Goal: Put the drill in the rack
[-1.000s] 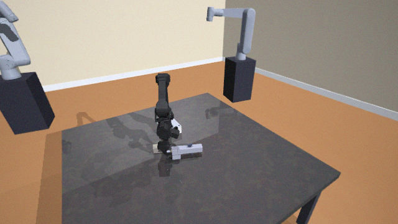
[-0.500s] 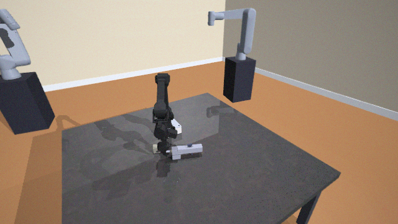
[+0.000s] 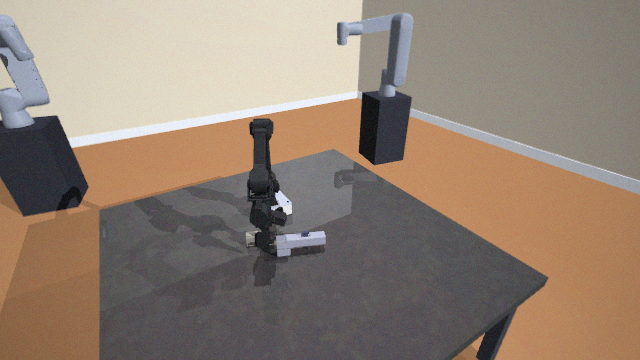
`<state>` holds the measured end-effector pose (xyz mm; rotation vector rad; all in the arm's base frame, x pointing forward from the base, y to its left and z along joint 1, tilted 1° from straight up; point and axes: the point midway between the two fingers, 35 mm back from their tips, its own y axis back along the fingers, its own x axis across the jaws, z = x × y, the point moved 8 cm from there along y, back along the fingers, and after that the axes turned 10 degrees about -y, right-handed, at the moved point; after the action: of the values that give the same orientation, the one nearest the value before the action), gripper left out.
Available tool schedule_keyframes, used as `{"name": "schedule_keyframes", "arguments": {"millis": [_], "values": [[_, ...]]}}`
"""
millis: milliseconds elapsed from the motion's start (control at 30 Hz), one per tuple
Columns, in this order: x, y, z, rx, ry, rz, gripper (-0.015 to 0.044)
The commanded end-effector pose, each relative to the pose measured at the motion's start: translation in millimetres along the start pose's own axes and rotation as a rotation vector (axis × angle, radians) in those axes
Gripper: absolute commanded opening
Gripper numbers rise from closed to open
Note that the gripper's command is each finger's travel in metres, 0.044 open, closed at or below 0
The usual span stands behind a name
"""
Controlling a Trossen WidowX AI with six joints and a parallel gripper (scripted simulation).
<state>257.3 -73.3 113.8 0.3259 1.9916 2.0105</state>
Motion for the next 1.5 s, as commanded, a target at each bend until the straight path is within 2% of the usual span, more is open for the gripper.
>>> {"name": "schedule_keyframes", "arguments": {"millis": [0, 567, 833, 1367, 1467], "values": [[2.5, -10.5, 2.5, -0.002, -0.002, 0.014, 0.0440], [5.6, -36.3, 9.6, -0.003, -0.002, 0.014, 0.0440], [5.8, -37.3, 9.8, -0.003, -0.002, 0.014, 0.0440], [3.9, -34.5, 9.6, -0.001, 0.002, 0.006, 0.0020], [3.9, -34.5, 9.6, -0.001, 0.002, 0.006, 0.0000]]}}
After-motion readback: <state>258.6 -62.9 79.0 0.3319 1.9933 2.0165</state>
